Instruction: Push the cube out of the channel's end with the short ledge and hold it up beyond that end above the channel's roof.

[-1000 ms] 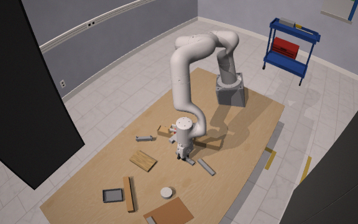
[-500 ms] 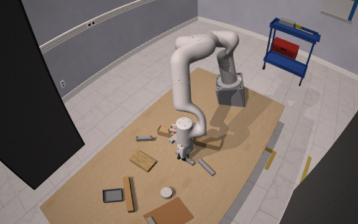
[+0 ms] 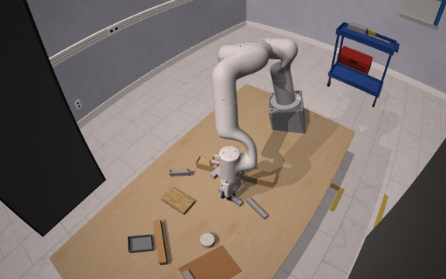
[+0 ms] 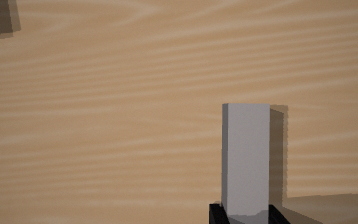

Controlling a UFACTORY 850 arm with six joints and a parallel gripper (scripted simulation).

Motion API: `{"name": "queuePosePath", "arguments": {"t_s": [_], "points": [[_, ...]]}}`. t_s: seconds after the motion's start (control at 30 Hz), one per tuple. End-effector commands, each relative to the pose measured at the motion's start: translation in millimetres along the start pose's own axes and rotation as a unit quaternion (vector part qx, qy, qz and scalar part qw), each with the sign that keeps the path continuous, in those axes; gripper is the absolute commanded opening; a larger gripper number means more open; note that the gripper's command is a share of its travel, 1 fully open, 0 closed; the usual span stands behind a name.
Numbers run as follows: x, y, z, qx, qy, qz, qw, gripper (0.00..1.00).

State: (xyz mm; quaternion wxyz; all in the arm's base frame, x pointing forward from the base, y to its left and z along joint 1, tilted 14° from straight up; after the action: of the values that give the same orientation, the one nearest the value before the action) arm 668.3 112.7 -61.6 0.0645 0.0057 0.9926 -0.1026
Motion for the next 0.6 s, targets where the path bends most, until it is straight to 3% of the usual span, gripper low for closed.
{"name": "queuePosePath", "arguments": {"t_s": [0.0,0.13,0.43,0.57], "points": [[-1,0,-5,0.000,-0.001,0.000,1.000,0.00],[-1,0,-16,0.000,-0.001,0.000,1.000,0.00],[-1,0,-107,0.000,-0.001,0.000,1.000,0.00],[-1,0,-116,0.000,-0.001,0.000,1.000,0.00]]}}
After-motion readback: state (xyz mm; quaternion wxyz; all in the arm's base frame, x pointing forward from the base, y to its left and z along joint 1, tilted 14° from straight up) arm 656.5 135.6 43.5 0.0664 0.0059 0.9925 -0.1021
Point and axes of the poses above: the point where the finger pads meet when closed, its own z axis out along the fingers, its own x axis across the jaws, y = z × x, the point moved 1 cm from there along -z, back along the fingers, and after that the axes turned 1 degree about z, right-handed, at the moved point
